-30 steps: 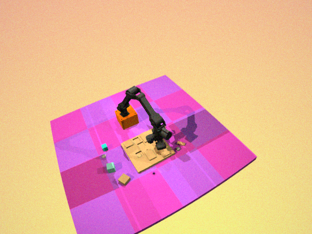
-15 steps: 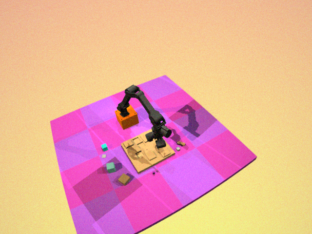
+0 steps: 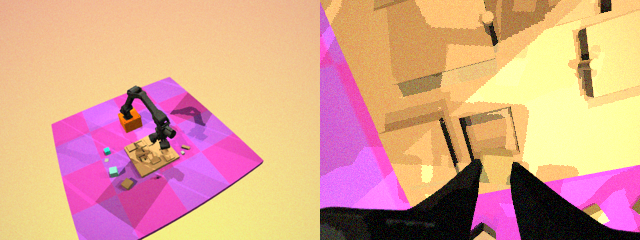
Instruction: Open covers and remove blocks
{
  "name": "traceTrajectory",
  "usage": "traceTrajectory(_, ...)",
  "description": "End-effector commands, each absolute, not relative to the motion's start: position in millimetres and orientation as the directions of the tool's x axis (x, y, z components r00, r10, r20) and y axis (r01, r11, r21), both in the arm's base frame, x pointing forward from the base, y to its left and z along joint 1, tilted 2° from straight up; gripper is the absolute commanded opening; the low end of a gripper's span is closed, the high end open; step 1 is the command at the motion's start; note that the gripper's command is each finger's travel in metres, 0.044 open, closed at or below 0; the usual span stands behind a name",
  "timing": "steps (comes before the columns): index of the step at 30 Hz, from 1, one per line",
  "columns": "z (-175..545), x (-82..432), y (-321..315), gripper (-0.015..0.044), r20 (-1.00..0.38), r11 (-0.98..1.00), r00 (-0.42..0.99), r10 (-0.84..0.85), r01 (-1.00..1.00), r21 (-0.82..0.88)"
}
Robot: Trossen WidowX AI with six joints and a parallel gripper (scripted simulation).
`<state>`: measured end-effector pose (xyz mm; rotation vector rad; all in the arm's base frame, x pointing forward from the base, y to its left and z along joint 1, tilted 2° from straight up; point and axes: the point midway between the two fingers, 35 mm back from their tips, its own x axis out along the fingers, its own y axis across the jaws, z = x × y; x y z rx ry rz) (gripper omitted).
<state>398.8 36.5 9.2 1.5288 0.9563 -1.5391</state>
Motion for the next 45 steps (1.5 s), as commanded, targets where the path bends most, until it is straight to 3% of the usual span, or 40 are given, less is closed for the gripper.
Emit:
traceTrajectory(1, 21, 401, 37, 0.008, -1.0, -0.441, 0.008, -0.006, 0.898, 0.01)
traceTrajectory(12, 43, 400, 34, 0.008, -1.0, -0.441, 0.008, -0.006, 0.898, 0.01)
traceTrajectory(45, 46, 375, -95, 0.008, -1.0, -0.441, 0.009, -0.016, 0.898, 0.015)
